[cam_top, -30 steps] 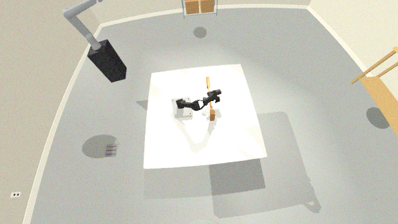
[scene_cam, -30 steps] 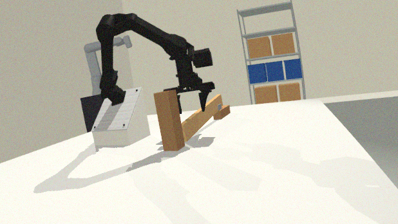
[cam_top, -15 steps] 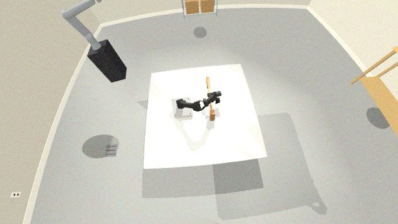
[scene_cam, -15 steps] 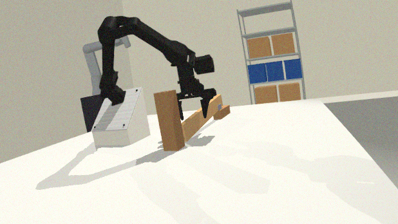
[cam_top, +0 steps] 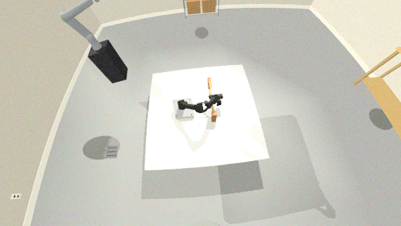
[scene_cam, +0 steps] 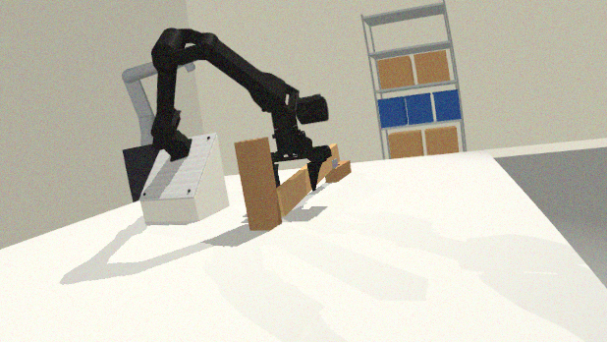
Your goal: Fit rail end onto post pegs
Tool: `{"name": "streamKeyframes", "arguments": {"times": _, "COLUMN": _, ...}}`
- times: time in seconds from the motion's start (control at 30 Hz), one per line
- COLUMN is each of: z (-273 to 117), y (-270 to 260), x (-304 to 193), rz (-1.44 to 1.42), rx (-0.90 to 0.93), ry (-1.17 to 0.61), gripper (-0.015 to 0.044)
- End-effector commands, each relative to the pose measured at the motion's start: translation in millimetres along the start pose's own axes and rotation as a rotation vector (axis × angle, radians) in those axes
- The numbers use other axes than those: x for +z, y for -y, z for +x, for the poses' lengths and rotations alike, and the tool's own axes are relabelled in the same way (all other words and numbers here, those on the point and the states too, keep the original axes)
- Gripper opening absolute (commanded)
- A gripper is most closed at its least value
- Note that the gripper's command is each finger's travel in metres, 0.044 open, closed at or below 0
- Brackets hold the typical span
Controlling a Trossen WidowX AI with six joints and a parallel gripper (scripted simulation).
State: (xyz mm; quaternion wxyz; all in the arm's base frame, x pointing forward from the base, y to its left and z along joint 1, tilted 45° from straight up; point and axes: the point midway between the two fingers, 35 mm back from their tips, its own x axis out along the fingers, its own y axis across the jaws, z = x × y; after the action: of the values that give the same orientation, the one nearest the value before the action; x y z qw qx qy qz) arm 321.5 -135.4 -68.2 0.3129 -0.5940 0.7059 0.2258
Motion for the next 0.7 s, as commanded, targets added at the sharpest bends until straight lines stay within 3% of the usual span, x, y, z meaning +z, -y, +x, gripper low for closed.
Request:
{"name": "streamKeyframes", "arguments": {"times": 0.0, "z": 8.6, "y": -5.1, "x": 0.0, "rz": -0.012, "rx": 0.011, "ry": -0.007, "gripper": 0.0440}}
{"name": "streamKeyframes", "arguments": {"times": 0.17, "z": 14.3, "y": -5.8, "x": -0.4, "rz": -0.012, "rx": 0.011, "ry": -0.008, "gripper": 0.0440}}
{"name": "streamKeyframes", "arguments": {"times": 0.63, "z": 14.3, "y": -5.8, "x": -0.4, "rz": -0.012, "rx": 0.011, "ry": -0.008, "gripper": 0.0072}}
{"name": "streamKeyframes", "arguments": {"times": 0.67, "z": 14.3, "y": -5.8, "x": -0.4, "rz": -0.012, "rx": 0.011, "ry": -0.008, "gripper": 0.0066}}
